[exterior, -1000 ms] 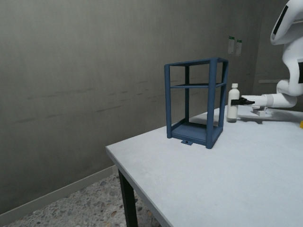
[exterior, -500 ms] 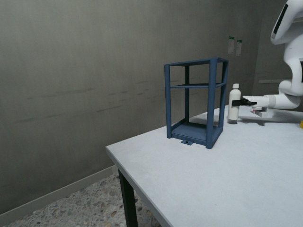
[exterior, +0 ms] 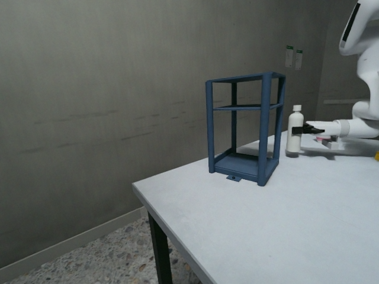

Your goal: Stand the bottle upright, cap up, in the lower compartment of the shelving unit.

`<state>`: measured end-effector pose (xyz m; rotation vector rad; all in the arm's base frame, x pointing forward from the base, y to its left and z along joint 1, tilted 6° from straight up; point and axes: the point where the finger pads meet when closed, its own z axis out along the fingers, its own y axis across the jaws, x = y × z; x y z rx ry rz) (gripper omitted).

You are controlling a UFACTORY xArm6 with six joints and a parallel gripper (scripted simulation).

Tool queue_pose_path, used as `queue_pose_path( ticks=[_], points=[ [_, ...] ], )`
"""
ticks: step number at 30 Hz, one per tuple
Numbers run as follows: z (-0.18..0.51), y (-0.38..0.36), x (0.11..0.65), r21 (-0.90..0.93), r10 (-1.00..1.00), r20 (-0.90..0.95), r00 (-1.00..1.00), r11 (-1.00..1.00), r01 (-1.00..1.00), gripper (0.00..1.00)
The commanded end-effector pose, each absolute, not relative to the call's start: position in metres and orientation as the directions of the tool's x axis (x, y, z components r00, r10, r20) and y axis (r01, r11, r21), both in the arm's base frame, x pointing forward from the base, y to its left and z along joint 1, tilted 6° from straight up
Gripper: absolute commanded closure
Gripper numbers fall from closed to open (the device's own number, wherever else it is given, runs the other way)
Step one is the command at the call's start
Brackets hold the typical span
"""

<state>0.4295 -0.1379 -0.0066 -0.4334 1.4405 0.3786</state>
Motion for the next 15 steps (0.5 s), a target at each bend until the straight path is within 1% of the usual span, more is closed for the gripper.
queue_pose_path(
  ticks=[1, 15],
  points=[
    [-0.007, -0.124, 0.422, -0.060, -0.012, -0.995, 0.098, 0.865, -0.498, 1.00],
    [-0.009, -0.090, 0.402, -0.060, -0.012, -0.995, 0.098, 0.865, -0.498, 1.00]
  ],
)
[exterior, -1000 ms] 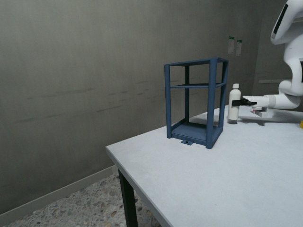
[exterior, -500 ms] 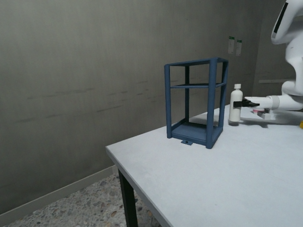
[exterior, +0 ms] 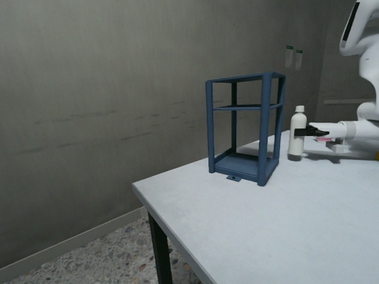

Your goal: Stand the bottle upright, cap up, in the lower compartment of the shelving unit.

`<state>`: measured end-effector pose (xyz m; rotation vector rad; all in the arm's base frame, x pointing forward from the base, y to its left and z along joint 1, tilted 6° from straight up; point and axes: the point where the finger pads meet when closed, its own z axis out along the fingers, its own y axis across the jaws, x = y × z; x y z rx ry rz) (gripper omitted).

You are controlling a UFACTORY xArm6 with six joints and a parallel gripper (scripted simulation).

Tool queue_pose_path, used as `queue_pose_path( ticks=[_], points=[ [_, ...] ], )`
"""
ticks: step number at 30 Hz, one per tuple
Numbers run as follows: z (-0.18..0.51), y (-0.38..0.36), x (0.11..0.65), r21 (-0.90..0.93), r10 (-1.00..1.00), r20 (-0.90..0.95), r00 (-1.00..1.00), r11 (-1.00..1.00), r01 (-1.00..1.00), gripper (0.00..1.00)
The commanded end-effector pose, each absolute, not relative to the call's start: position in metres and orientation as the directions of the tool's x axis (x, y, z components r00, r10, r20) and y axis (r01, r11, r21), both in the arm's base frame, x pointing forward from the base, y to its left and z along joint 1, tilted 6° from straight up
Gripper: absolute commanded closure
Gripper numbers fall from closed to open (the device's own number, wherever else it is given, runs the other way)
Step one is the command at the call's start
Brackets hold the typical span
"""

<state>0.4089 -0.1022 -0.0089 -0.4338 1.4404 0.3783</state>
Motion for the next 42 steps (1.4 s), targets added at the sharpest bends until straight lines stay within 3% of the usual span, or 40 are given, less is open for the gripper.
queue_pose_path(
  ticks=[1, 42],
  points=[
    [-0.009, -0.087, 0.400, -0.060, -0.012, -0.995, 0.098, 0.865, -0.498, 1.00],
    [-0.015, -0.007, 0.355, -0.060, -0.012, -0.995, 0.098, 0.865, -0.498, 1.00]
  ],
)
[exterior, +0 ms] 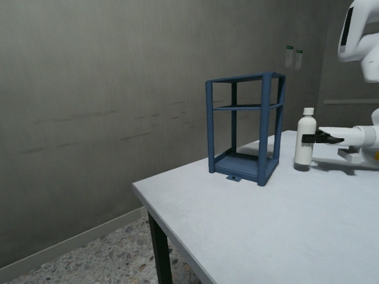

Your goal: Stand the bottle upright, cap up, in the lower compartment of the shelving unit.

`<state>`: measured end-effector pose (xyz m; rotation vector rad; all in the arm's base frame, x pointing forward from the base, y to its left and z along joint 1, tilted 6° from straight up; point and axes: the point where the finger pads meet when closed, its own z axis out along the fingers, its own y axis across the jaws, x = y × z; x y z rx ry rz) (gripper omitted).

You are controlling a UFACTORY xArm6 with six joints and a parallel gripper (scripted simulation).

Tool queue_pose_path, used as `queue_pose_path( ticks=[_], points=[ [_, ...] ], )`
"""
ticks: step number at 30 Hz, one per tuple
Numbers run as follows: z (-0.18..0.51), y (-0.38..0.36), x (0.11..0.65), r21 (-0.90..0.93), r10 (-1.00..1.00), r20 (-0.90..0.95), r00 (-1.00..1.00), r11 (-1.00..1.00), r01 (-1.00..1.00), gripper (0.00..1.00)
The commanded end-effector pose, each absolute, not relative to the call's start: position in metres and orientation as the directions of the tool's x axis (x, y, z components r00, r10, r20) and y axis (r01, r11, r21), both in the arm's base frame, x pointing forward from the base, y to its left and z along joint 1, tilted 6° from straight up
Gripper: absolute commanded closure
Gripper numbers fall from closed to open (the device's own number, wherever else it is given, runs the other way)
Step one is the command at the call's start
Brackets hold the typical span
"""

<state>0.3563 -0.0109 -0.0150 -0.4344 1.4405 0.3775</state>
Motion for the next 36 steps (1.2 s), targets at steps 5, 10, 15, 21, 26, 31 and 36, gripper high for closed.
queue_pose_path(
  ticks=[5, 10, 15, 21, 26, 31, 36],
  points=[
    [-0.015, -0.002, 0.351, -0.060, -0.012, -0.995, 0.098, 0.865, -0.498, 1.00],
    [-0.015, 0.003, 0.348, -0.060, -0.012, -0.995, 0.098, 0.865, -0.498, 1.00],
    [-0.016, 0.006, 0.347, -0.060, -0.012, -0.995, 0.098, 0.865, -0.498, 1.00],
    [-0.016, 0.008, 0.346, -0.060, -0.012, -0.995, 0.098, 0.865, -0.498, 1.00],
    [-0.016, 0.009, 0.345, -0.060, -0.012, -0.995, 0.098, 0.865, -0.498, 1.00],
    [-0.016, 0.010, 0.345, -0.060, -0.012, -0.995, 0.098, 0.865, -0.498, 1.00],
    [-0.016, 0.010, 0.345, -0.060, -0.012, -0.995, 0.098, 0.865, -0.498, 1.00]
  ],
)
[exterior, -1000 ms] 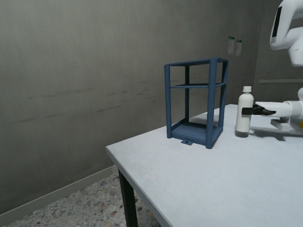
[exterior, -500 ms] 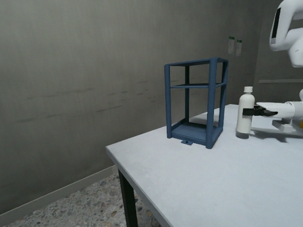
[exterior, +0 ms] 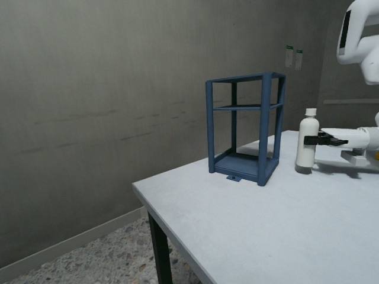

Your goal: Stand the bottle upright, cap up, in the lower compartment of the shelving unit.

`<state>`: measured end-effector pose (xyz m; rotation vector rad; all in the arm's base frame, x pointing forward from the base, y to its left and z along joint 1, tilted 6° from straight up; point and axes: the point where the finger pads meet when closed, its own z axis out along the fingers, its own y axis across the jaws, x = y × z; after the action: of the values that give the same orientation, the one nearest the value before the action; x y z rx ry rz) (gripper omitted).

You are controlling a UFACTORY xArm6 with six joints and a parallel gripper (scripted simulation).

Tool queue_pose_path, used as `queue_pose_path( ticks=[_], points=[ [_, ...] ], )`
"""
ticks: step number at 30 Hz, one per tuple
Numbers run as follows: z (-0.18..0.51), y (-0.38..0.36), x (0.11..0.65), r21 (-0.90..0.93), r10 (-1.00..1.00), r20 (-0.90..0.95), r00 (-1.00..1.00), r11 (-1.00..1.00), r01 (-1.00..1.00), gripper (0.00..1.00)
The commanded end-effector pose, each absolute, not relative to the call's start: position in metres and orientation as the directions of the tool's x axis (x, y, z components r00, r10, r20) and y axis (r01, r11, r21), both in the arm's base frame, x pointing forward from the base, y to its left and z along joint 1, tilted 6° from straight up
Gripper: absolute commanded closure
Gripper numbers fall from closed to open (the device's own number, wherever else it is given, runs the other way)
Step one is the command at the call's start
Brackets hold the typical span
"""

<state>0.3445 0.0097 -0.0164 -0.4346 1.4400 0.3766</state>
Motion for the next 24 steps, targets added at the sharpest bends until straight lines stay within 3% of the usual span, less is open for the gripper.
queue_pose_path(
  ticks=[1, 24],
  points=[
    [-0.0159, 0.0097, 0.3446, -0.060, -0.012, -0.995, 0.098, 0.865, -0.498, 1.00],
    [-0.0151, 0.0146, 0.3530, -0.060, -0.012, -0.995, 0.098, 0.865, -0.498, 1.00]
  ],
)
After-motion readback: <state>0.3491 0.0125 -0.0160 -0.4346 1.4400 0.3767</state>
